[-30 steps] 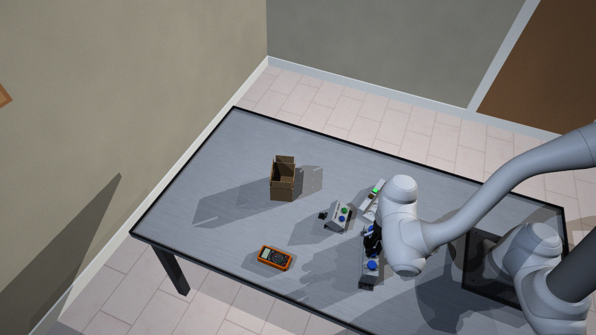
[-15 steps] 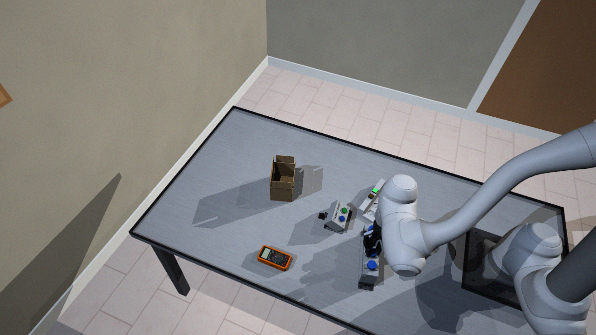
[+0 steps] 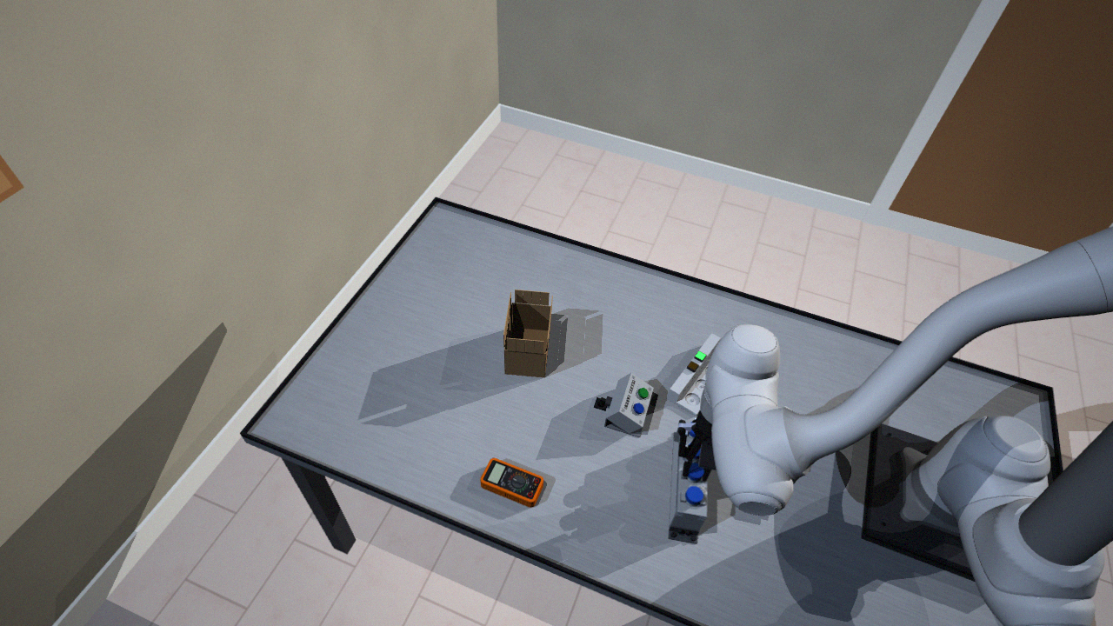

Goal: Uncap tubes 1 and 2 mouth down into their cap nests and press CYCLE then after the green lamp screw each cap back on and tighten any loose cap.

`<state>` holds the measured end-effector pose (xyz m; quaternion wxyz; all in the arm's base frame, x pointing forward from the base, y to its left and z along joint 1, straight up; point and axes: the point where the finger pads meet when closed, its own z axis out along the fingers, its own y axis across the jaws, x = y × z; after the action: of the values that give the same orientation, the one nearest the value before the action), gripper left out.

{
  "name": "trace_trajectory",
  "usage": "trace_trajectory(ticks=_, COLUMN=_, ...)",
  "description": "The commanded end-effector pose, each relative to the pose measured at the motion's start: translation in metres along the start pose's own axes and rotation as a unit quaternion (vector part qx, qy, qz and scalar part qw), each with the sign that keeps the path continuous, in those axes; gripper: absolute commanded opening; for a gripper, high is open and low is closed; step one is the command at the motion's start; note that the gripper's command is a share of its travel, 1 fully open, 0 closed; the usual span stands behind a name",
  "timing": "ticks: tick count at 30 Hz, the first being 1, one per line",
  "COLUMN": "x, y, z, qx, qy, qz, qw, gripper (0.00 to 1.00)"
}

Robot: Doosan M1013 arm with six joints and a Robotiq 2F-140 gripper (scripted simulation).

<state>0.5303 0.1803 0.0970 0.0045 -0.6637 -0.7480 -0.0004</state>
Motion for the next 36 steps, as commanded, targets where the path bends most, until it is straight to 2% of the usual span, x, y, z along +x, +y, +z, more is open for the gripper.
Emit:
trace_trajectory(ticks=1, x=0.0003, y=0.0004, z=-0.0005, qx=-0.001, qy=-0.003, qz=0.075, qw=0.997, gripper=0.30)
trace_trajectory(ticks=6, x=0.0003, y=0.0004, z=-0.0005, qx=-0.001, qy=-0.003, qz=0.158, qw=0.987, gripper=0.30)
trace_trajectory(ticks=11, x=0.0003, y=0.0004, z=-0.0005, qx=-0.001, qy=-0.003, qz=0.167, qw=0.986, gripper=0.30)
trace_trajectory(ticks=12, x=0.0003, y=0.0004, z=0.0005, qx=-0.001, qy=-0.003, qz=0.167, qw=0.986, gripper=0.41)
trace_trajectory(ticks=22, x=0.0003, y=0.0004, z=0.0004, qx=-0.001, qy=-0.003, qz=0.167, qw=0.986, gripper=0.41)
trace_trajectory(ticks=25, x=0.0003, y=0.0004, z=0.0000, qx=-0.001, qy=-0.003, qz=0.147, qw=0.989, gripper=0.41)
trace_trajectory(ticks=30, x=0.0003, y=0.0004, z=-0.0005, qx=-0.001, qy=-0.004, qz=0.048, qw=0.999, gripper=0.41)
trace_trajectory(ticks=36, x=0.0003, y=0.0004, z=-0.0005, qx=-0.001, qy=-0.004, qz=-0.072, qw=0.997, gripper=0.41)
